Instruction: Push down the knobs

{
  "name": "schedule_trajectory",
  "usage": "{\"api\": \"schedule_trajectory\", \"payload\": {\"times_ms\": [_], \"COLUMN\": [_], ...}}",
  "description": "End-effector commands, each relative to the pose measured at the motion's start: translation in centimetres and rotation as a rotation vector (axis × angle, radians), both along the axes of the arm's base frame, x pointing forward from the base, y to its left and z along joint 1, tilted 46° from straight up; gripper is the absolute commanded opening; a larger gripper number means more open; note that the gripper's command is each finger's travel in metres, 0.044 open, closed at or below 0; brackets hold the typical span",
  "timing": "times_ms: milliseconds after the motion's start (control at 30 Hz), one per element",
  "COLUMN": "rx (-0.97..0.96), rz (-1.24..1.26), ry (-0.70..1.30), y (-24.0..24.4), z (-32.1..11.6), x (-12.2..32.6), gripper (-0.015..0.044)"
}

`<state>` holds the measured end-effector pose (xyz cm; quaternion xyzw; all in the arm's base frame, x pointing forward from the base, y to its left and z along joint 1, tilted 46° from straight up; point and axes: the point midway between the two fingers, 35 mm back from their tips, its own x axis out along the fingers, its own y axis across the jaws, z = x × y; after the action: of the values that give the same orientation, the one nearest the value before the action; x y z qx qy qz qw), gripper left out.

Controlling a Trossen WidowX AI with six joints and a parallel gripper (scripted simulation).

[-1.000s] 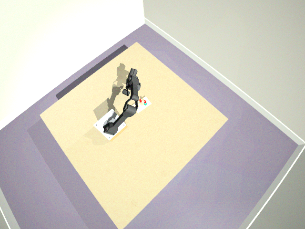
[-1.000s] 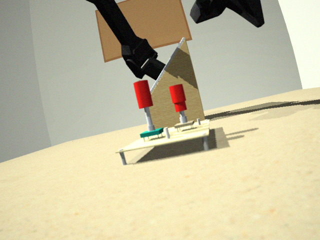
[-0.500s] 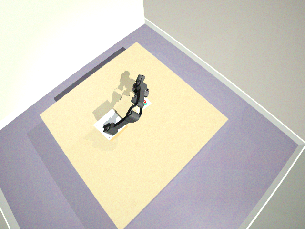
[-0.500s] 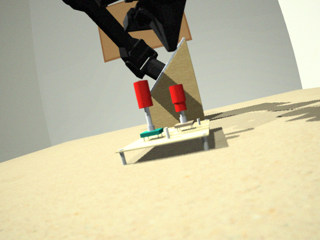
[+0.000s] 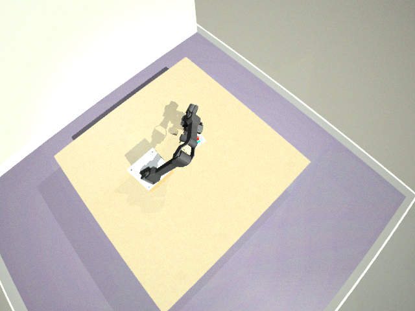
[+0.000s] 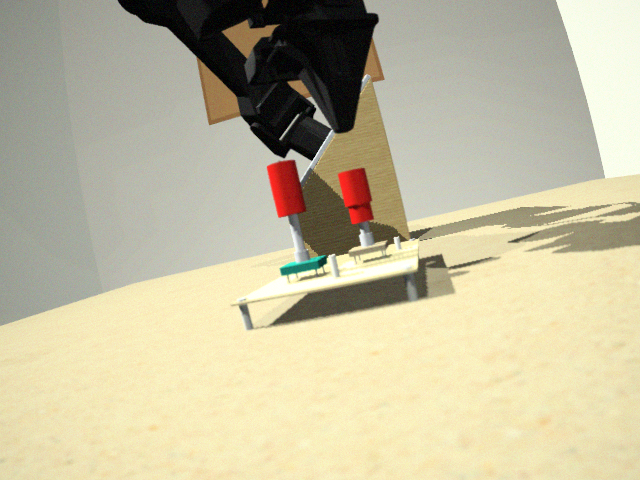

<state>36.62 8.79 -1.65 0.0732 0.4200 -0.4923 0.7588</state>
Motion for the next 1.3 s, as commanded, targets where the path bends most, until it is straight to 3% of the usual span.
{"api": "schedule_trajectory", "payload": {"times_ms": [0, 1267], "rx": [-0.009, -0.01], "rz": [0.0, 0.0], "ry": [0.004, 0.004], "y": [-0.6, -1.9], "z": [-0.4, -1.7], "x": [0.0, 0.3], "gripper": [0.0, 0.0]}}
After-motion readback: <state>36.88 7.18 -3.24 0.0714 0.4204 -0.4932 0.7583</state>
